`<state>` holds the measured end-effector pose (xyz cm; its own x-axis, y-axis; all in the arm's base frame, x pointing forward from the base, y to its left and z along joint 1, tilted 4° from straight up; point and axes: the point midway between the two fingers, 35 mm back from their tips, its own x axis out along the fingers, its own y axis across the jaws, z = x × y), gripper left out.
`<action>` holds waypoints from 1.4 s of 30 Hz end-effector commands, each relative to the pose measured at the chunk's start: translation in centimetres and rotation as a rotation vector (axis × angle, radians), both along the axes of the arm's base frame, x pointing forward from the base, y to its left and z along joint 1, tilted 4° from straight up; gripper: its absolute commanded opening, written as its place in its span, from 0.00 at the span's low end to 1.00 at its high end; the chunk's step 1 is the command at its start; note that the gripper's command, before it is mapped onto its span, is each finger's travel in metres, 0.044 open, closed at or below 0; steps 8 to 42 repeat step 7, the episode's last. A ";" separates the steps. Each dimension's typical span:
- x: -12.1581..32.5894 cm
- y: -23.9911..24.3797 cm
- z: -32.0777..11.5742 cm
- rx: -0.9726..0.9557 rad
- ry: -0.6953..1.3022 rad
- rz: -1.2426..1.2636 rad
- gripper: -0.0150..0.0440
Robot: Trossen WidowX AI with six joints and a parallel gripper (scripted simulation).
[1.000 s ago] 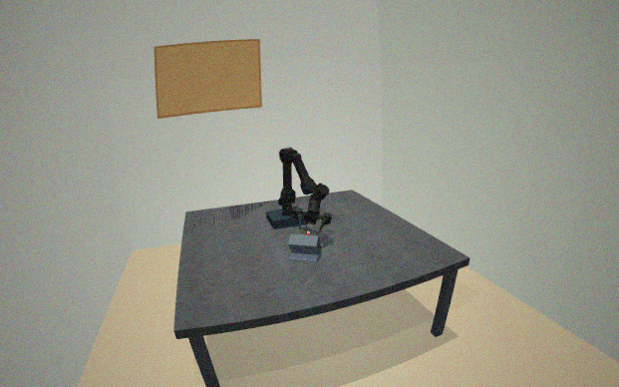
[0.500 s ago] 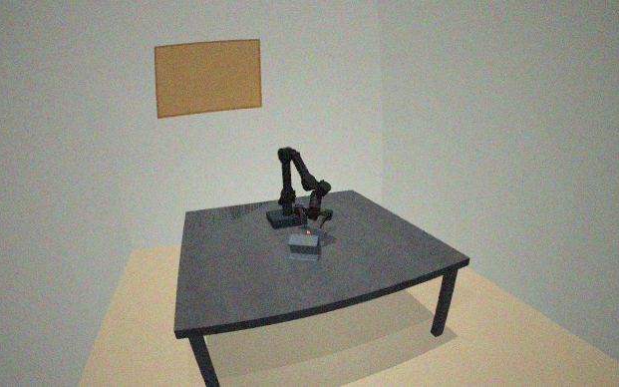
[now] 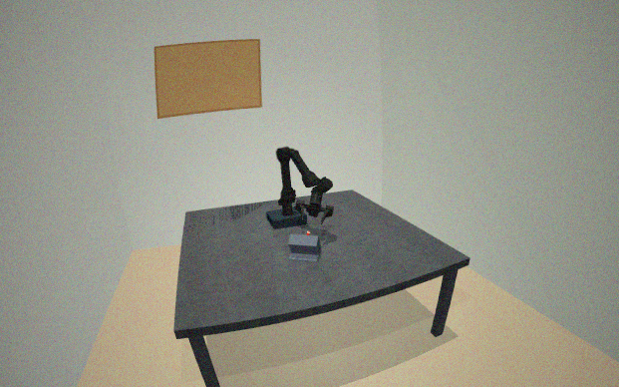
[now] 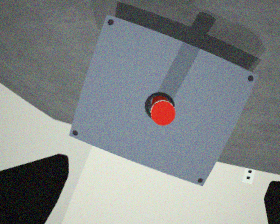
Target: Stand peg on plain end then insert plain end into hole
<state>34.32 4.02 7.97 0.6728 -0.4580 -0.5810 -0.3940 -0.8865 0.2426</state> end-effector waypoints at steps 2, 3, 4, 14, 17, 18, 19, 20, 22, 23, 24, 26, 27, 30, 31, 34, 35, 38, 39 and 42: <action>-0.5 0.3 0.5 0.002 -0.004 -0.005 1.00; -0.6 0.4 0.6 0.002 -0.004 -0.005 1.00; -0.7 0.5 0.7 0.002 -0.004 -0.005 1.00; -1.1 0.7 0.9 0.002 -0.004 -0.005 1.00; -1.1 0.7 0.9 0.002 -0.004 -0.005 1.00; -1.1 0.7 0.9 0.002 -0.004 -0.005 1.00; -1.1 0.7 0.9 0.002 -0.004 -0.005 1.00; -1.1 0.7 0.9 0.002 -0.004 -0.005 1.00; -1.1 0.7 0.9 0.002 -0.004 -0.005 1.00; -1.1 0.7 0.9 0.002 -0.004 -0.005 1.00; -1.1 0.7 0.9 0.002 -0.004 -0.005 1.00; -1.1 0.7 0.9 0.002 -0.004 -0.005 1.00; -1.1 0.7 0.9 0.002 -0.004 -0.005 1.00; -1.1 0.7 0.9 0.002 -0.004 -0.005 1.00; -1.1 0.7 0.9 0.002 -0.004 -0.005 1.00; -1.1 0.7 0.9 0.002 -0.004 -0.005 1.00; -1.1 0.7 0.9 0.002 -0.004 -0.005 1.00; -1.1 0.7 0.9 0.002 -0.004 -0.005 1.00; -1.1 0.7 0.9 0.002 -0.004 -0.005 1.00; -1.1 0.7 0.9 0.002 -0.004 -0.005 1.00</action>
